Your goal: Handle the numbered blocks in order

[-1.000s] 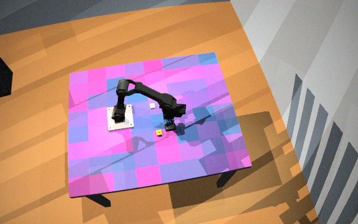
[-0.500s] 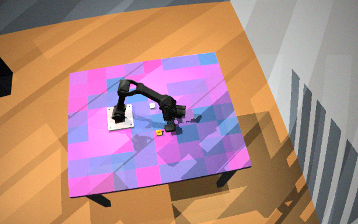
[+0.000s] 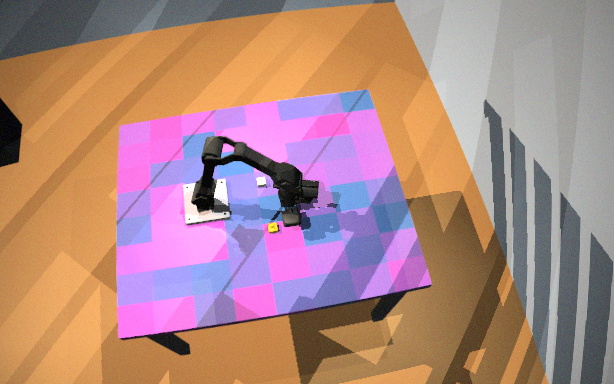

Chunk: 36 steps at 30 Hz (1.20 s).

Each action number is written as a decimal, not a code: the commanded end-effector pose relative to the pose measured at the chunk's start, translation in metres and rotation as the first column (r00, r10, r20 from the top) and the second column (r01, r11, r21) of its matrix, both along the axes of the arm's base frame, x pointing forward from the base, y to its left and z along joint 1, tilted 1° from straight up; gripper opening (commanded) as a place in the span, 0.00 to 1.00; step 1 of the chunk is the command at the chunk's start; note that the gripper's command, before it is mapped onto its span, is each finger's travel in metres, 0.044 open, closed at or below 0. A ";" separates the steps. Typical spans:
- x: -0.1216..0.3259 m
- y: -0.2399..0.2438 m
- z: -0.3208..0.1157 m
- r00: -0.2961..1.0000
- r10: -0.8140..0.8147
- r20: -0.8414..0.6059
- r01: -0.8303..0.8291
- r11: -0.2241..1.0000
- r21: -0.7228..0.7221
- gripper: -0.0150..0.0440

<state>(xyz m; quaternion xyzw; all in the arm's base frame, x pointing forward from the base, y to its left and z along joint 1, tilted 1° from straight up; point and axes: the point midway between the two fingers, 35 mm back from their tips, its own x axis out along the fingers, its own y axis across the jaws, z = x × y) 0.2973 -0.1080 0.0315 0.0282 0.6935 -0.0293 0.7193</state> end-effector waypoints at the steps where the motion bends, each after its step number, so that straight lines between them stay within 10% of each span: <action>1: 0.000 0.000 0.000 1.000 0.000 0.003 0.000 1.000 0.002 0.46; 36: 0.000 0.000 0.006 1.000 0.000 0.003 0.000 1.000 0.002 0.46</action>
